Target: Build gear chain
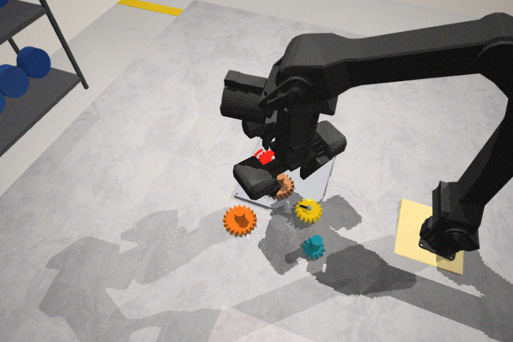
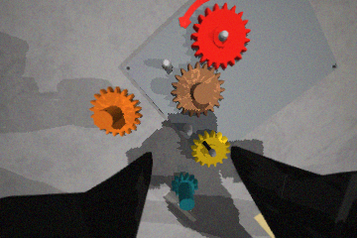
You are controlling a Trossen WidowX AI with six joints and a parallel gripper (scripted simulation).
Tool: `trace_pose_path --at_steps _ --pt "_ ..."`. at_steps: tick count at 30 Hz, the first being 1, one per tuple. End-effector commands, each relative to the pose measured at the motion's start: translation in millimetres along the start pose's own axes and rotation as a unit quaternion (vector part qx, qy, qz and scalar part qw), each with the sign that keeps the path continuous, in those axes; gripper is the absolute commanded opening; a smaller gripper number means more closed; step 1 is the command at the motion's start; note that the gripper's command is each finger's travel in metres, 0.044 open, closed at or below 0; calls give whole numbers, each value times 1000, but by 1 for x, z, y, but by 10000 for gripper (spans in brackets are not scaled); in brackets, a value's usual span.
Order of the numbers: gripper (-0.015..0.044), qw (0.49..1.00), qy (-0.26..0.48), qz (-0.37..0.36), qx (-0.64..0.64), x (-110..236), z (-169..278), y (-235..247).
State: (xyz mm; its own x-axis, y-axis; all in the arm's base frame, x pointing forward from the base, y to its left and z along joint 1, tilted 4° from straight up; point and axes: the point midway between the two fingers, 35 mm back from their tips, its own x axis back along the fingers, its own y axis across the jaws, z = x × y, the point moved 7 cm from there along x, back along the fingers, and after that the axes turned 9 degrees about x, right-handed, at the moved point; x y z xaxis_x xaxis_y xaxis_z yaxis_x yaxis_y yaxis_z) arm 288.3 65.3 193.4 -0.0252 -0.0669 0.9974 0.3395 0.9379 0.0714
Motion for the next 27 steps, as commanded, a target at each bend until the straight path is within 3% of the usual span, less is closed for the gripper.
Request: trace_pose_path --at_steps 1,3,9,18,27 --pt "402 992 -2 0 -129 0 32 11" --pt "440 980 -1 0 -200 -1 49 16" --pt "440 924 1 -1 -382 -4 95 21" --pt "440 922 1 -1 -388 -4 99 20" --pt "440 922 1 -1 -388 -27 99 20"
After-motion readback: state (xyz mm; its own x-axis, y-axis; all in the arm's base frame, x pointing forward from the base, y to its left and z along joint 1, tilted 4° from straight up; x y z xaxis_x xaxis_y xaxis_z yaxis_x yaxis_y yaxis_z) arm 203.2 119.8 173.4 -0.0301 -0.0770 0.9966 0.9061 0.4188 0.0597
